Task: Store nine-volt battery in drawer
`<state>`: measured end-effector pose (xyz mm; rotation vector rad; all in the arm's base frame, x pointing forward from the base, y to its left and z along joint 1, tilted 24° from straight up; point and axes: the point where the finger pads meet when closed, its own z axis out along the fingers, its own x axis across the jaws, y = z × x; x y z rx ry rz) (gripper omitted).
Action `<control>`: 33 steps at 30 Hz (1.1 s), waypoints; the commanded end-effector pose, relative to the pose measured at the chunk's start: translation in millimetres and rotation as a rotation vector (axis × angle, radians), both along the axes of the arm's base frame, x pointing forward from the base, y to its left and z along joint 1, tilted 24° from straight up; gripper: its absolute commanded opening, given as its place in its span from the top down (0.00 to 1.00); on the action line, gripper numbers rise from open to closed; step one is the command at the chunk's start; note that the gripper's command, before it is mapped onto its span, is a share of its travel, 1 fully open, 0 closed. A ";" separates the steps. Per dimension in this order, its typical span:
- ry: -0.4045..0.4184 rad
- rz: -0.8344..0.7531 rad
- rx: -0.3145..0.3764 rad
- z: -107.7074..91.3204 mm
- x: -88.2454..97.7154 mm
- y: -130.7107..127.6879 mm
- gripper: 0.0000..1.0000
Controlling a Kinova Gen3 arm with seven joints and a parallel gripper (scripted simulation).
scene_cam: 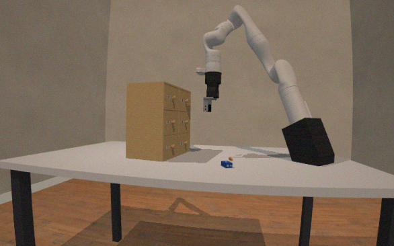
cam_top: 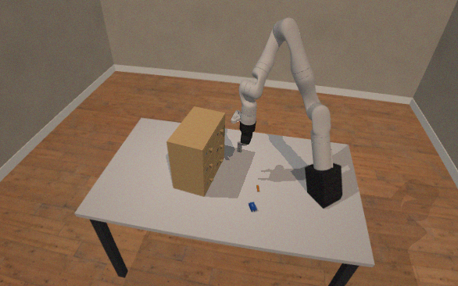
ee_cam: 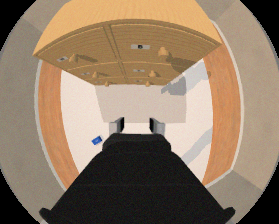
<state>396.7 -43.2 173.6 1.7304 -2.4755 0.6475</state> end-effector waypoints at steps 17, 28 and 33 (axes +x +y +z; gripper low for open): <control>-0.001 0.001 0.000 0.5 0.3 0.4 0.00; -0.001 0.001 0.000 0.5 0.4 0.4 0.00; -0.001 0.001 0.000 -1.4 2.5 6.3 0.00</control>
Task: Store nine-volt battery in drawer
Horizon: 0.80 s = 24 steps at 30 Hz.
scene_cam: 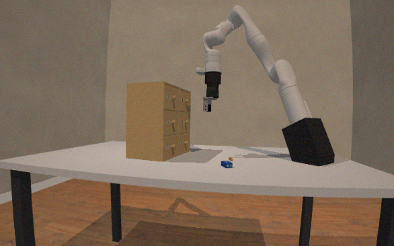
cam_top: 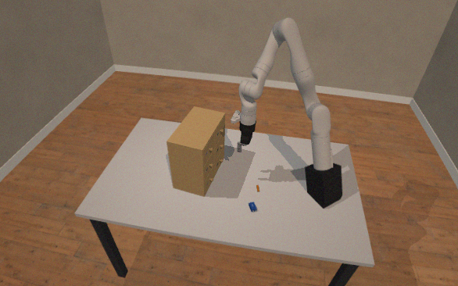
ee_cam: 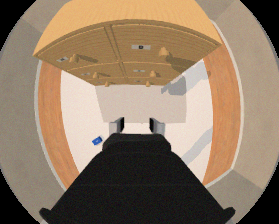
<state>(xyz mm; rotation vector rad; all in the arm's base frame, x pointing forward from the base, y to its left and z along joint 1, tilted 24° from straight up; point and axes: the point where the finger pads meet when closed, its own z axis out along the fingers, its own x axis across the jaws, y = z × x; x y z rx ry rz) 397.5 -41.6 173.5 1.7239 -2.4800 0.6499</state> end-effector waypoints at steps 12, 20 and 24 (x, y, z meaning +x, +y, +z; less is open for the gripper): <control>0.001 0.006 0.001 -21.9 24.5 68.4 0.00; 0.001 0.005 0.001 -42.6 47.5 132.4 0.00; 0.001 0.005 0.001 -45.4 50.5 140.9 0.00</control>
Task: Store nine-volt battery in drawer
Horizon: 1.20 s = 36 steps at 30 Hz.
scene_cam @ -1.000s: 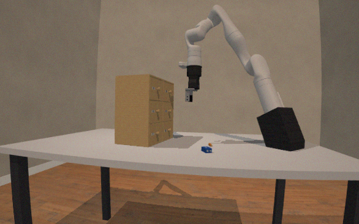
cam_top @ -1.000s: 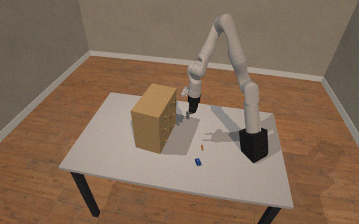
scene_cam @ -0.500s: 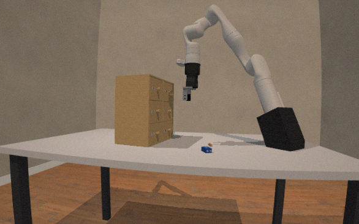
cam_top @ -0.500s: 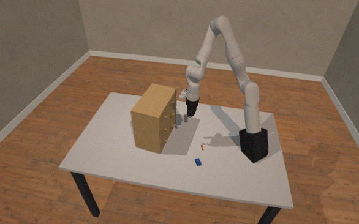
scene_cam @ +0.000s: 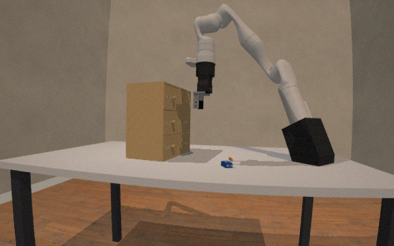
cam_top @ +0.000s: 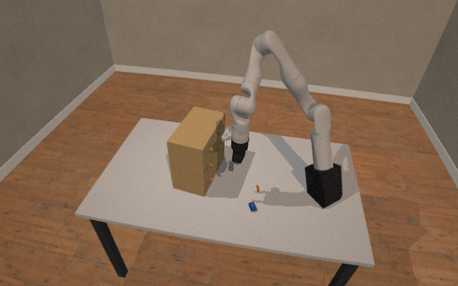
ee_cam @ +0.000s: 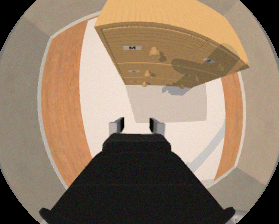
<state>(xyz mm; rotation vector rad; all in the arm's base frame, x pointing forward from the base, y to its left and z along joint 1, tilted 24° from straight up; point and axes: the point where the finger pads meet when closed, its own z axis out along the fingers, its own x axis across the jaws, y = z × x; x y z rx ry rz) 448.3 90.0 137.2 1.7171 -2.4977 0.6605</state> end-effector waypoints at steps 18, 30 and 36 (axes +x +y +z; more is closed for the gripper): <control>0.012 0.014 -0.005 -9.4 0.2 9.4 0.00; -0.004 0.018 -0.012 -10.4 1.5 8.5 0.00; -0.014 0.021 -0.016 -11.1 2.3 8.0 0.00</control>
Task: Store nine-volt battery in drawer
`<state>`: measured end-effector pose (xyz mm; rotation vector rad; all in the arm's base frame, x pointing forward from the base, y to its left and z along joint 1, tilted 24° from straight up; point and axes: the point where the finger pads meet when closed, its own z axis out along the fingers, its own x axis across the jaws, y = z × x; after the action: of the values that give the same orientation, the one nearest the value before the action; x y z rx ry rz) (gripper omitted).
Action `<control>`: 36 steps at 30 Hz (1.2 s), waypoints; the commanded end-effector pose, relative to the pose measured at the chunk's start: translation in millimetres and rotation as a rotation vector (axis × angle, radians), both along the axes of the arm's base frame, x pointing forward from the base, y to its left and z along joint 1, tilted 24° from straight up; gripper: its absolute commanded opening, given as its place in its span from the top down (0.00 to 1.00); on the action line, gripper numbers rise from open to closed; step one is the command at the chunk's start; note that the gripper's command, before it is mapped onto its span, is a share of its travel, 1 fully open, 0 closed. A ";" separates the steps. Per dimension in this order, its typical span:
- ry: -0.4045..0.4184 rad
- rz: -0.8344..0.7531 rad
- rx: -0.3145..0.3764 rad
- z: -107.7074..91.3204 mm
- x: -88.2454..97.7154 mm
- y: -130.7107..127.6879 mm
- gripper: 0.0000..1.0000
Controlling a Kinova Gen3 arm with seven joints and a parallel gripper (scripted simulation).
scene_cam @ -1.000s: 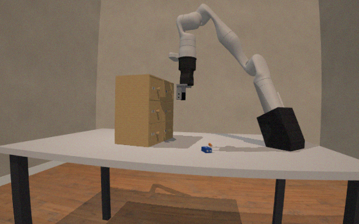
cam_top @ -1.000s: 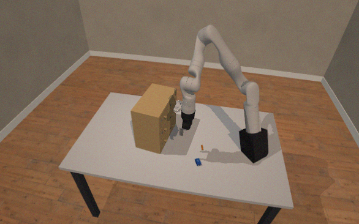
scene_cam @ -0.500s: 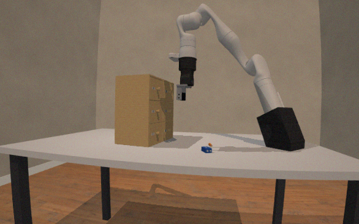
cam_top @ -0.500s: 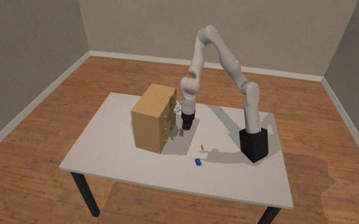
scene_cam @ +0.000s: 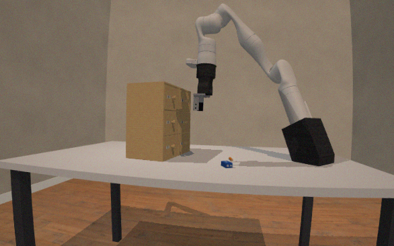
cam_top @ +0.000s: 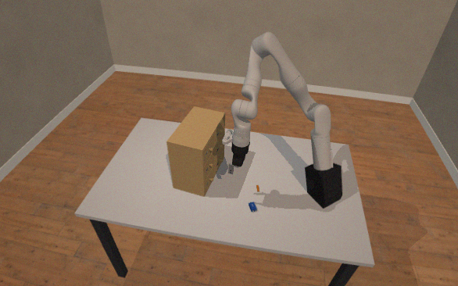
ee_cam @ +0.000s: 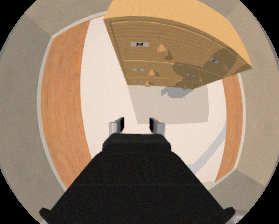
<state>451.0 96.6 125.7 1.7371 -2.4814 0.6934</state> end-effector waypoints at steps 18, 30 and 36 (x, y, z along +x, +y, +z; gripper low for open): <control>-0.065 0.024 -0.027 -3.8 4.4 -2.0 0.00; -0.133 0.045 -0.056 -8.1 9.6 -5.6 0.00; -0.158 0.053 -0.066 -9.8 11.5 -6.9 0.00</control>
<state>463.8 88.1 117.5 1.7849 -2.4954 0.9308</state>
